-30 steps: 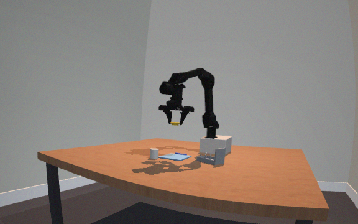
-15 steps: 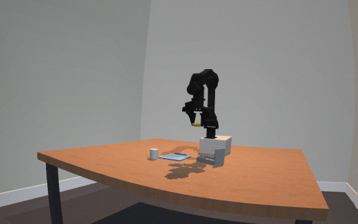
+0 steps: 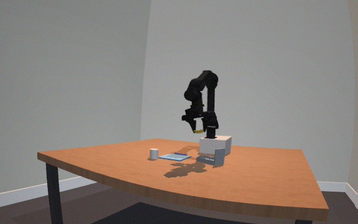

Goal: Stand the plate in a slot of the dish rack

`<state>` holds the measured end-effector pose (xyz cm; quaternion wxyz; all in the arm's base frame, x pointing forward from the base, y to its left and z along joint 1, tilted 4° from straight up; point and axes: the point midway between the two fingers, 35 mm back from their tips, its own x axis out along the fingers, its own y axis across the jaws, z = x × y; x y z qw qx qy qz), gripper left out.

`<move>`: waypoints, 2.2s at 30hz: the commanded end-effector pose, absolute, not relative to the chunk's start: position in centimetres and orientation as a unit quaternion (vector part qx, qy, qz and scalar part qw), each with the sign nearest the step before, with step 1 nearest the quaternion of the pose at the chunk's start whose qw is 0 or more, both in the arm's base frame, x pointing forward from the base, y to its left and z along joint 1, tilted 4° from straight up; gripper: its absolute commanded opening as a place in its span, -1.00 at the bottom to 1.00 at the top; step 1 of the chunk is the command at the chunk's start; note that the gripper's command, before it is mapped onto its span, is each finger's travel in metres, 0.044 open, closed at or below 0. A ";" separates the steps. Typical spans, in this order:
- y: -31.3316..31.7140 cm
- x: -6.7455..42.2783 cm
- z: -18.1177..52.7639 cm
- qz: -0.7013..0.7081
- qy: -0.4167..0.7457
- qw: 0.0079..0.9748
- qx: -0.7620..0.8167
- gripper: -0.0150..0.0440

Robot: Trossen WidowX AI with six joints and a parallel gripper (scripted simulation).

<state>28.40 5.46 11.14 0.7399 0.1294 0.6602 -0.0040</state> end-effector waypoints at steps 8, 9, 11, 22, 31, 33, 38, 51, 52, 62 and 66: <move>6.8 30.7 7.3 0.140 0.626 0.755 0.133 -0.49; 6.8 30.9 7.0 0.154 0.621 0.757 0.133 -0.49; 7.0 31.3 6.4 0.180 0.609 0.762 0.132 -0.49; 7.5 32.5 3.9 0.314 0.519 0.786 0.118 -0.49; 7.6 32.6 2.6 0.406 0.423 0.804 0.094 -0.49; 7.6 32.6 2.4 0.424 0.400 0.808 0.088 -0.49; 7.5 32.2 2.0 0.463 0.340 0.816 0.070 -0.49; 6.8 30.5 1.6 0.534 0.168 0.829 0.007 -0.49; 6.8 30.2 1.6 0.538 0.153 0.829 0.002 -0.49; 6.5 27.7 2.4 0.567 0.012 0.822 -0.048 -0.49; 6.5 27.7 2.4 0.567 0.009 0.822 -0.049 -0.49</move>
